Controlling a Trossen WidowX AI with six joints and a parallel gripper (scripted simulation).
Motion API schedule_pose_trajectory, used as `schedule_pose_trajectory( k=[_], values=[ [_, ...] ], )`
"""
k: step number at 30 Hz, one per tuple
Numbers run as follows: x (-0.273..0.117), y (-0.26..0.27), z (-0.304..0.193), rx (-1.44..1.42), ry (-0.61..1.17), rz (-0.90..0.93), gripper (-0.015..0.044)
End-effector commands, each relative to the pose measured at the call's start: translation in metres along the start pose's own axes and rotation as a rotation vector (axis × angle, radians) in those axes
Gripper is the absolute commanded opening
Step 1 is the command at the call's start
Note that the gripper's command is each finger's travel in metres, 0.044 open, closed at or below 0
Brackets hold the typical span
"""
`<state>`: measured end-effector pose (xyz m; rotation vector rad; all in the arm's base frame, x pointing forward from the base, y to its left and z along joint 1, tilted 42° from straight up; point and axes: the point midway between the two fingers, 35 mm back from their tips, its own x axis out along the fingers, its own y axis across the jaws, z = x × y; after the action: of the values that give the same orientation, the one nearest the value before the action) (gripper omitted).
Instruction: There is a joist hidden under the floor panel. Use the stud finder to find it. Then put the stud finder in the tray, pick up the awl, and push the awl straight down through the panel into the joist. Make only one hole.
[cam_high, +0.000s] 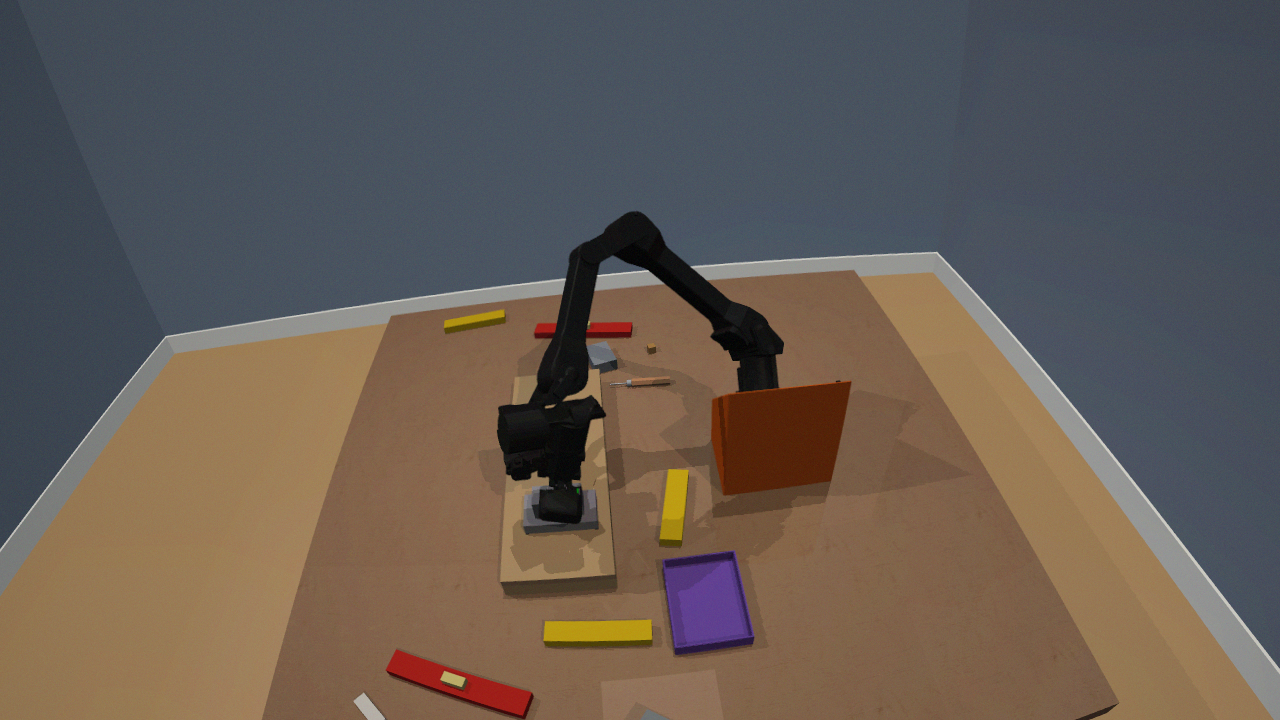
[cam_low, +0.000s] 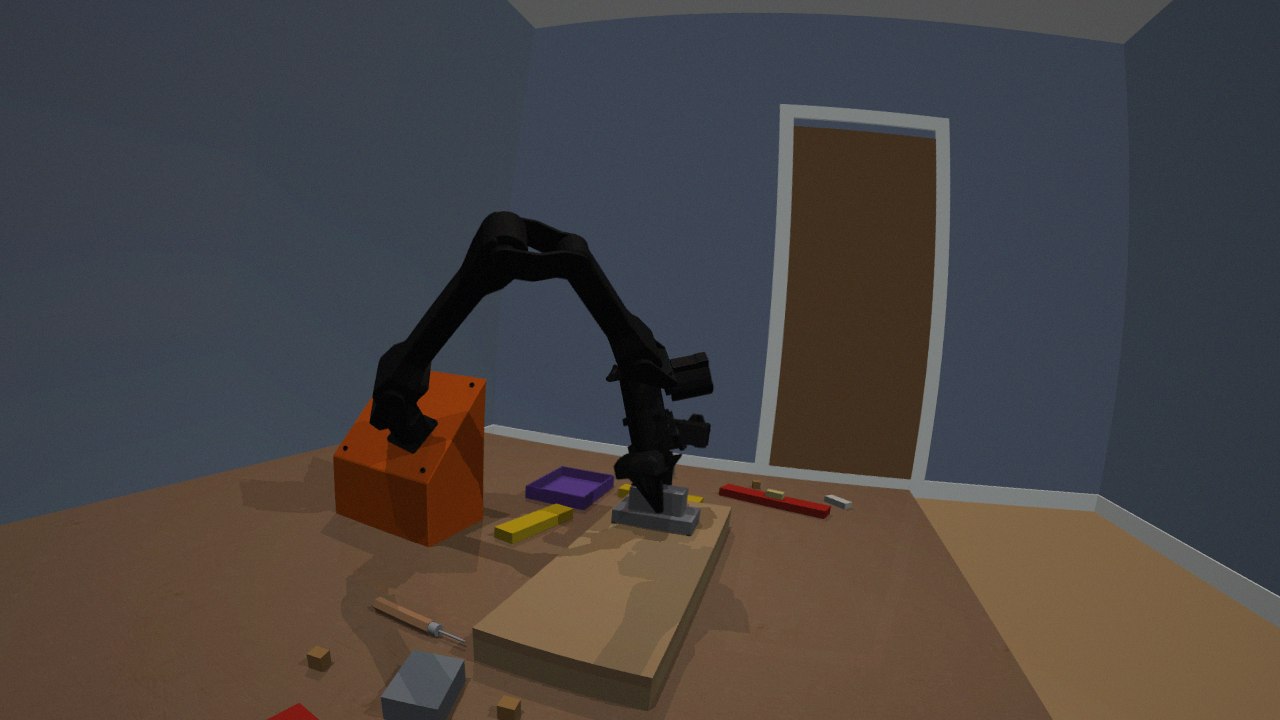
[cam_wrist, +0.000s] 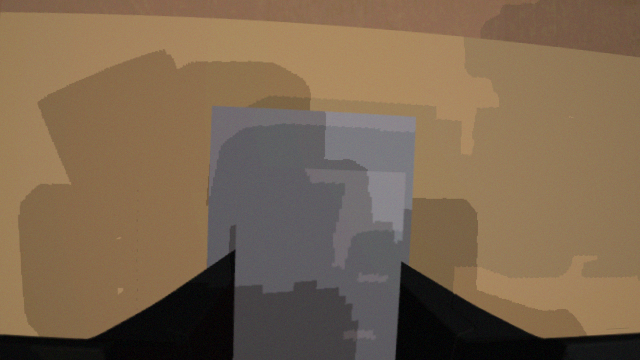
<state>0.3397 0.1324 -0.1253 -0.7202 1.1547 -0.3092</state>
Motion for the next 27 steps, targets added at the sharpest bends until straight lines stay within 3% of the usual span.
schedule_pose_trajectory(
  k=[1,27],
  values=[
    [0.001,-0.010,0.000,-0.002,0.001,-0.006,0.0000],
    [0.001,-0.071,0.000,-0.003,0.002,-0.009,0.0000]
  ],
)
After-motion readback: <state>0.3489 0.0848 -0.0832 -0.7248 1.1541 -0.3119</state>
